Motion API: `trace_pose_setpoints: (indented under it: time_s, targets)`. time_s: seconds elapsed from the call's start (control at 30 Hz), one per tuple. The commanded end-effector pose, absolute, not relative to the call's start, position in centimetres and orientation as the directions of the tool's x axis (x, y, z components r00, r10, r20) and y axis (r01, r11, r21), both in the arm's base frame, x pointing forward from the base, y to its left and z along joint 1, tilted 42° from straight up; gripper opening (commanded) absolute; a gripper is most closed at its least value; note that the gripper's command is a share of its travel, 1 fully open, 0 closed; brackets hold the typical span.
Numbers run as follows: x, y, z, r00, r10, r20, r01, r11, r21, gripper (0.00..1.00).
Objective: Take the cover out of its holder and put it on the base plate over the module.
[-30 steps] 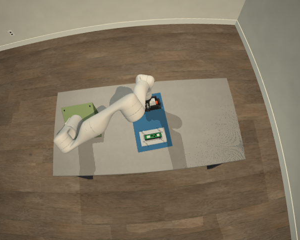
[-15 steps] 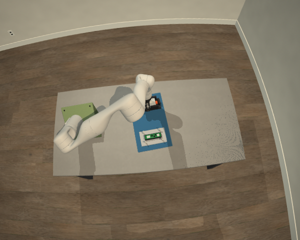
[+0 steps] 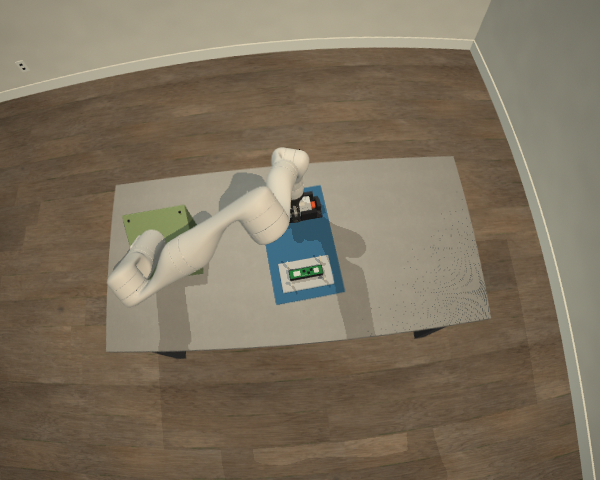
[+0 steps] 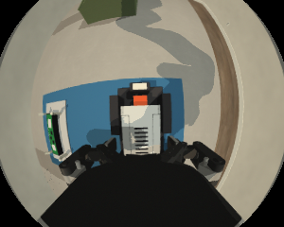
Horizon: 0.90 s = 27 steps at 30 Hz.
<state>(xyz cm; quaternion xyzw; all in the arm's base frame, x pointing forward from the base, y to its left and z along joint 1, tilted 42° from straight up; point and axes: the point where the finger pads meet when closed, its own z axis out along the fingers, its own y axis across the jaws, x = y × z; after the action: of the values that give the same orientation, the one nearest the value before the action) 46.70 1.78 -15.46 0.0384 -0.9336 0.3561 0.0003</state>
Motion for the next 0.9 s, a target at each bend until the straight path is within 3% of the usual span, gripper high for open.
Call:
trace_pose_setpoints:
  time_s: [0.0, 0.2, 0.23, 0.87]
  targets:
    - [46.79, 1.93, -15.36, -0.997, -0.073, 0.026, -0.072, 0.744, -0.664, 1.0]
    - [46.79, 1.93, -15.36, -0.997, -0.073, 0.026, -0.072, 0.744, -0.664, 1.0]
    - [46.78, 1.93, -15.37, -0.997, -0.073, 0.026, -0.072, 0.744, -0.664, 0.7]
    - [46.78, 1.93, -15.37, -0.997, -0.073, 0.026, -0.072, 0.744, -0.664, 0.7]
